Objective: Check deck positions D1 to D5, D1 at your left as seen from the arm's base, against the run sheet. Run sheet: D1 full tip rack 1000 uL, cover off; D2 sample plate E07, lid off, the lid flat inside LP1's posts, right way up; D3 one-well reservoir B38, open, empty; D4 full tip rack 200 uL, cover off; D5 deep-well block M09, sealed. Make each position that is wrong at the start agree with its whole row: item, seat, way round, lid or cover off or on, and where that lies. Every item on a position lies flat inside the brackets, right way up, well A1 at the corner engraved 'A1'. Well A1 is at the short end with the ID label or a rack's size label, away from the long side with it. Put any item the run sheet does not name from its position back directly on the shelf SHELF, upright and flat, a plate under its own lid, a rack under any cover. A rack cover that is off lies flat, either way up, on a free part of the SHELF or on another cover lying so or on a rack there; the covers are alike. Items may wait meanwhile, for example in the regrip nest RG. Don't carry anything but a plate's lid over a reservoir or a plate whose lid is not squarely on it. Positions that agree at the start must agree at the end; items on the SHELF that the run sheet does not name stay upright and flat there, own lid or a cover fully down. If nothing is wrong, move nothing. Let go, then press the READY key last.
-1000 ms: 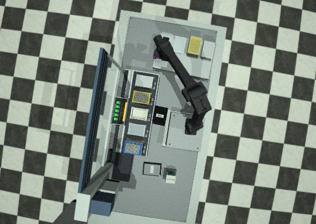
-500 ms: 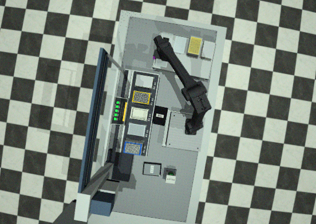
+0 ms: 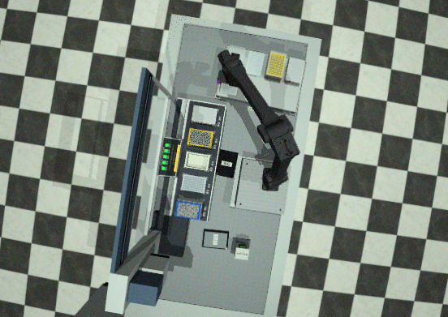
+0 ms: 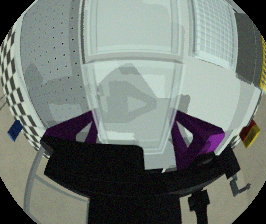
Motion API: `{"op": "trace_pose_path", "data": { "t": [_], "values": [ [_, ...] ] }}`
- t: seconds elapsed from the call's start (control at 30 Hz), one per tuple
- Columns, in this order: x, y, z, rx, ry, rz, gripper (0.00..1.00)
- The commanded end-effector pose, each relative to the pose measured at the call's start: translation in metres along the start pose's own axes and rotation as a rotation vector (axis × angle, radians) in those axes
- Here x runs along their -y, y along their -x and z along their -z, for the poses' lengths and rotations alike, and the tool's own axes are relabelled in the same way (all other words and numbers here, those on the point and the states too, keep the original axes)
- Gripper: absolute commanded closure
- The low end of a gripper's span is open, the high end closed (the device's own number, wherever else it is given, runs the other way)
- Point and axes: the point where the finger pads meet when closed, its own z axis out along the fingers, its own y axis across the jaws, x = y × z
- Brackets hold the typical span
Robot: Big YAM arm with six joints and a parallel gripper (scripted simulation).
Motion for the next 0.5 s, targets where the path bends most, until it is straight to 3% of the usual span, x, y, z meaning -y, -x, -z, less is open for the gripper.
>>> {"op": "trace_pose_path", "data": {
  "t": [0.0, 0.4, 0.43, 0.47],
  "values": [
    [-0.008, 0.013, 0.019, 0.041, 0.029, -0.002, 1.0],
    [-0.008, 0.013, 0.019, 0.041, 0.029, -0.002, 1.0],
    [0.0, 0.007, 0.005, 0.021, 0.017, -0.001, 1.0],
    [0.0, 0.007, 0.003, 0.019, 0.015, -0.001, 1.0]
  ]
}}
